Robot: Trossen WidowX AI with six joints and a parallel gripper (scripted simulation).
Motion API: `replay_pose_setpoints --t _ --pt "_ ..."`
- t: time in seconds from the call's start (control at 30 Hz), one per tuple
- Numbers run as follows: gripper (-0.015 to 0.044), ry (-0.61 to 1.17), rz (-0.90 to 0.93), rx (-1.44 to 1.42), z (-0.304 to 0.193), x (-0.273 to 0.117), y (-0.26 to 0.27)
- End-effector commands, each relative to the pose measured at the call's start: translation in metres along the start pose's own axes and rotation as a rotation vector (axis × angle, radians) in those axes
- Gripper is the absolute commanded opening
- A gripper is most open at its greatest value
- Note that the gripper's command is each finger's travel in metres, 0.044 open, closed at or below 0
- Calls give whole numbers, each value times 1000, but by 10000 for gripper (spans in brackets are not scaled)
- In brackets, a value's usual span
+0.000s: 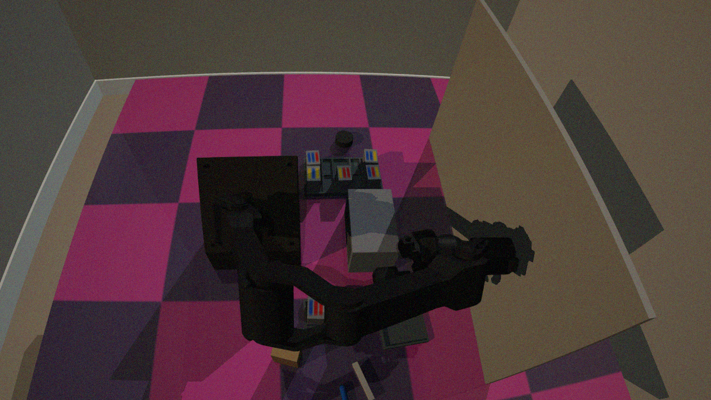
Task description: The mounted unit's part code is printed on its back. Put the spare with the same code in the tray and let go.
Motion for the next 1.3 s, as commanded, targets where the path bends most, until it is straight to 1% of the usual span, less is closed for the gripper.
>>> replay_pose_setpoints --t 0.0,1.27 --pt "0 -5 1 -9 2 4 0" --pt "0 -2 0 -9 1 41 2"
Point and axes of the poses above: the point midway between the two fingers, 35 mm back from their tips, its own x axis out along the fingers, its own y axis across the jaws, z = x × y, the point moved 5 cm from there along -x, back along the fingers, and after that the axes turned 14 degrees about -x, right-handed, at the moved point
